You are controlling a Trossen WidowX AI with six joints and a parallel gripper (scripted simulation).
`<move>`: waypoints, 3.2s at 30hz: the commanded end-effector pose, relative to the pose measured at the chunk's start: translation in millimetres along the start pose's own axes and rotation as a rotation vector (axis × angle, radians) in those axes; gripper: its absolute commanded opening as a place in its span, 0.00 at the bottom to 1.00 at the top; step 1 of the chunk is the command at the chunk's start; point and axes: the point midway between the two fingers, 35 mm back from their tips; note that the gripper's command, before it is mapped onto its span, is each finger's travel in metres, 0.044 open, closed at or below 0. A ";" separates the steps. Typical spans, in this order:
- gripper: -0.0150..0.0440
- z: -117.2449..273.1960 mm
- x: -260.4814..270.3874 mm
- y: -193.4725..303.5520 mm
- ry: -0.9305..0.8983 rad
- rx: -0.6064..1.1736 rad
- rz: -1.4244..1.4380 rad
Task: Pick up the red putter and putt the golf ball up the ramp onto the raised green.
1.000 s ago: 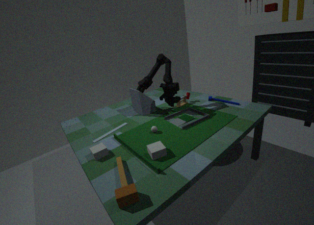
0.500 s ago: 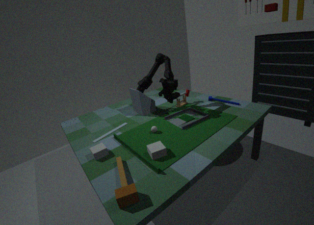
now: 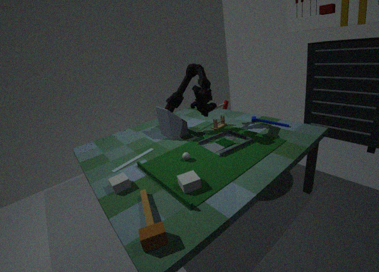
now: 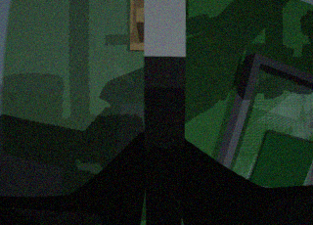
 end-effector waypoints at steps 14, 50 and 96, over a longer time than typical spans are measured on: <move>0.25 26.1 -23.7 54.7 0.069 0.113 -0.231; 0.25 104.4 7.1 275.4 0.248 0.200 -1.426; 0.25 53.6 51.2 352.6 0.271 0.169 -1.798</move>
Point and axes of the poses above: the point midway between the two fingers, 35 mm back from their tips, its own z axis back along the fingers, its own x axis across the jaws, y = z × x, and after that the axes turned 5 degrees about -z, right-handed
